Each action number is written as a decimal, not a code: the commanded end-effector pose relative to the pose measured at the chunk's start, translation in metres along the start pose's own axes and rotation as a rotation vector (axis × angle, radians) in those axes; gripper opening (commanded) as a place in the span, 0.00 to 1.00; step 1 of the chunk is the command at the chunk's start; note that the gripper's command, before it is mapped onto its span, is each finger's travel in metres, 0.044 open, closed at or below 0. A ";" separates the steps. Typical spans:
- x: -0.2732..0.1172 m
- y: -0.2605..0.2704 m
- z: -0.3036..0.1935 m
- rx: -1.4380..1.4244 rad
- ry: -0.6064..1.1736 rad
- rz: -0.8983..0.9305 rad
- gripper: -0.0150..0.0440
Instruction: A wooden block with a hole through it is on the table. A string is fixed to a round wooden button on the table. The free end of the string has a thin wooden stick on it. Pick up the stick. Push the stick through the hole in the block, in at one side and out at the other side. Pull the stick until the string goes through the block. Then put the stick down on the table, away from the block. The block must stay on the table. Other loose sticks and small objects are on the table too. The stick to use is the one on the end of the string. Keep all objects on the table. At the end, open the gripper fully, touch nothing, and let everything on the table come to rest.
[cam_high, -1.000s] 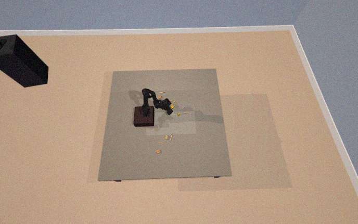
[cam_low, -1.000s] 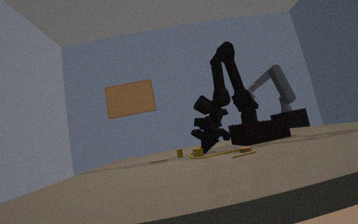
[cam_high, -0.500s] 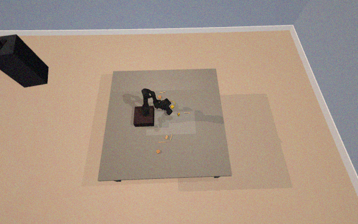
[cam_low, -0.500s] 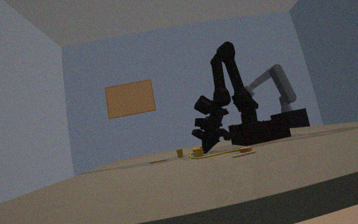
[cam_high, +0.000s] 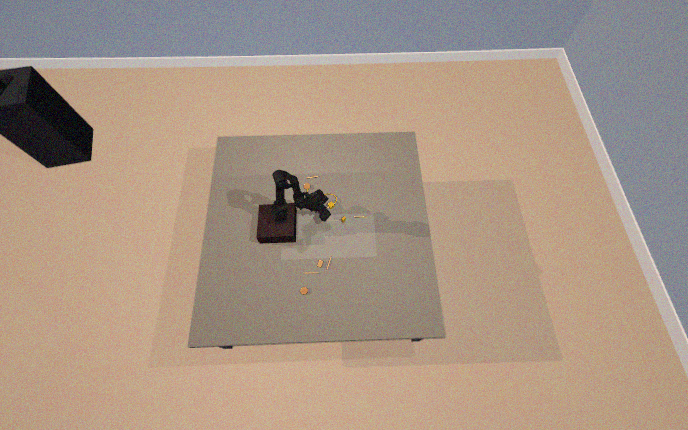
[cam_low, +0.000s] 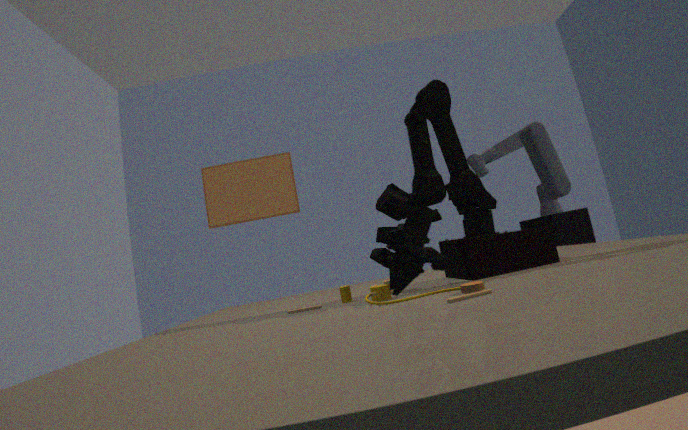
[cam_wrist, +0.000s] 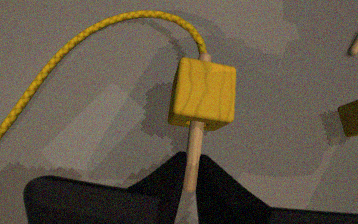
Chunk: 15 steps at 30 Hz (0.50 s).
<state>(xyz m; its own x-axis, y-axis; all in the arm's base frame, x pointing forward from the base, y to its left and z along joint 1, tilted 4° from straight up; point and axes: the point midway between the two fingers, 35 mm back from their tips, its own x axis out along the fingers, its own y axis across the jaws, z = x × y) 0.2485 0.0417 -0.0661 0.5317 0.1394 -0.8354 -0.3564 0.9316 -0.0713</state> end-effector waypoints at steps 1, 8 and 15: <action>-0.001 0.001 -0.005 -0.007 0.042 0.000 0.25; -0.002 0.001 -0.009 -0.006 0.030 0.000 0.25; -0.002 0.001 -0.010 -0.004 0.013 -0.005 0.25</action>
<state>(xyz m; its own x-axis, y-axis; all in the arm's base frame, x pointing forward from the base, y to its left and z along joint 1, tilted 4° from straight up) 0.2459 0.0401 -0.0656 0.5374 0.1342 -0.8326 -0.3543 0.9318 -0.0785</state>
